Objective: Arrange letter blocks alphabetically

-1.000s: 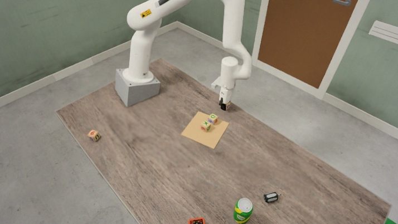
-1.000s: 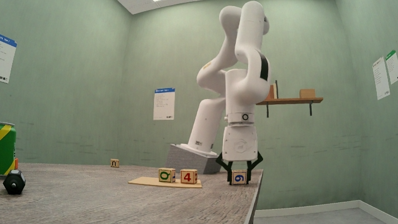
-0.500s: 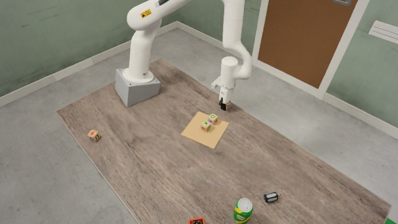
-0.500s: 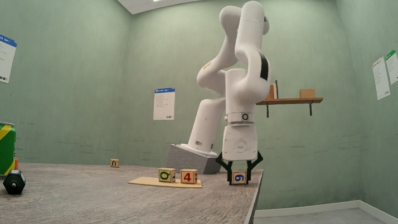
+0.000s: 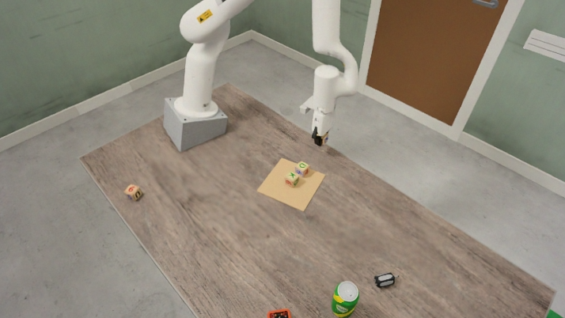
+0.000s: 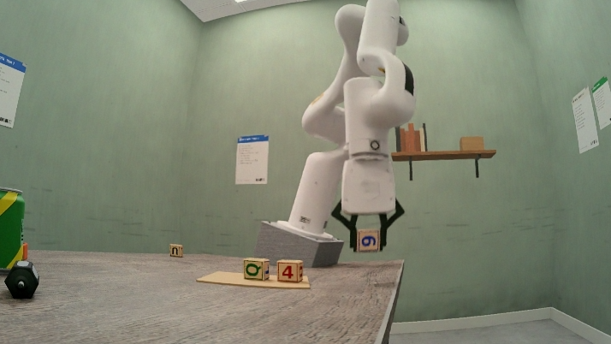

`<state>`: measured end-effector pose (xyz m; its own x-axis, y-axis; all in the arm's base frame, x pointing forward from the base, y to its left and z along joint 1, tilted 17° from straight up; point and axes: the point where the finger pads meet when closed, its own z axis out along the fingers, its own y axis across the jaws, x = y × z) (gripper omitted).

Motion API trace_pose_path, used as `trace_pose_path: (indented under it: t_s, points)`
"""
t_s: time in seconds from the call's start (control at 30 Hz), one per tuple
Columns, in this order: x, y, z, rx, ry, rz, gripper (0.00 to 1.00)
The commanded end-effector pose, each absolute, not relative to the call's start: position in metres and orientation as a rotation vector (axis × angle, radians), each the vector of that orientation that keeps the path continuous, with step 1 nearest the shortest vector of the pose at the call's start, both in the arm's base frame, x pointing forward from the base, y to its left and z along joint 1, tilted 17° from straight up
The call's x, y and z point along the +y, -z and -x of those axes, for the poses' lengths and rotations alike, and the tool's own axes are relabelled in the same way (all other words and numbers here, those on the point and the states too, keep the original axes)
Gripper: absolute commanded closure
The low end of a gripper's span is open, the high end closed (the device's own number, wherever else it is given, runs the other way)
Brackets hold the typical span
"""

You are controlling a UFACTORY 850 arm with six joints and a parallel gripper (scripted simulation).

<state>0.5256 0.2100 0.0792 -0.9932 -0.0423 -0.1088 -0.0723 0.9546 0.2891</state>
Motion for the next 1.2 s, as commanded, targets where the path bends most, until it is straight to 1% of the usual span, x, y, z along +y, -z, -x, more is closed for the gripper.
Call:
trace_pose_path:
  t_s: [0.0,0.73,1.17]
  points:
    - [0.203,-0.107,-0.524,3.015,-0.443,0.089,0.59]
    - [0.193,-0.112,-0.526,3.007,-0.438,0.156,0.59]
    - [0.126,-0.093,-0.543,2.881,-0.386,0.713,0.59]
